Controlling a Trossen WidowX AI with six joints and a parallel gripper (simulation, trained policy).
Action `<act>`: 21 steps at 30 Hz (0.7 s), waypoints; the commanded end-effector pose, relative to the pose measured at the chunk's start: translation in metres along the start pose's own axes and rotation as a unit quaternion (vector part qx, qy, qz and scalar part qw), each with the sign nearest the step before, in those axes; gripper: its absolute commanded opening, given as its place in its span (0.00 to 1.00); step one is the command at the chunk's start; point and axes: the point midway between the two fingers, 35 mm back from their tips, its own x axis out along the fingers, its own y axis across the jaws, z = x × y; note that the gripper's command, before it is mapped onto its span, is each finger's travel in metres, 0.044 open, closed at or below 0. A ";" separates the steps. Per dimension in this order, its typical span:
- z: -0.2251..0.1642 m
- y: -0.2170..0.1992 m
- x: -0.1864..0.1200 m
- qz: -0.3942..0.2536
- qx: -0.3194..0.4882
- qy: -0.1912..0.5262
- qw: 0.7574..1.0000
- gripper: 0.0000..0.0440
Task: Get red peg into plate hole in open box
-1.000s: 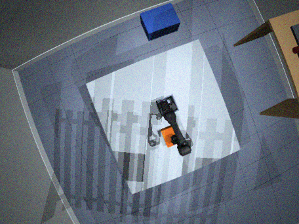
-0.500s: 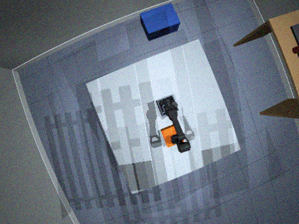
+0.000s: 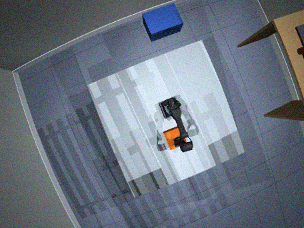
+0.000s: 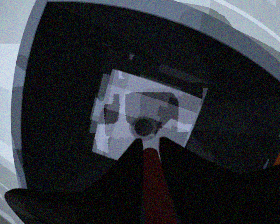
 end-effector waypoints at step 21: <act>0.002 -0.001 0.043 -0.022 -0.031 0.026 0.999 0.30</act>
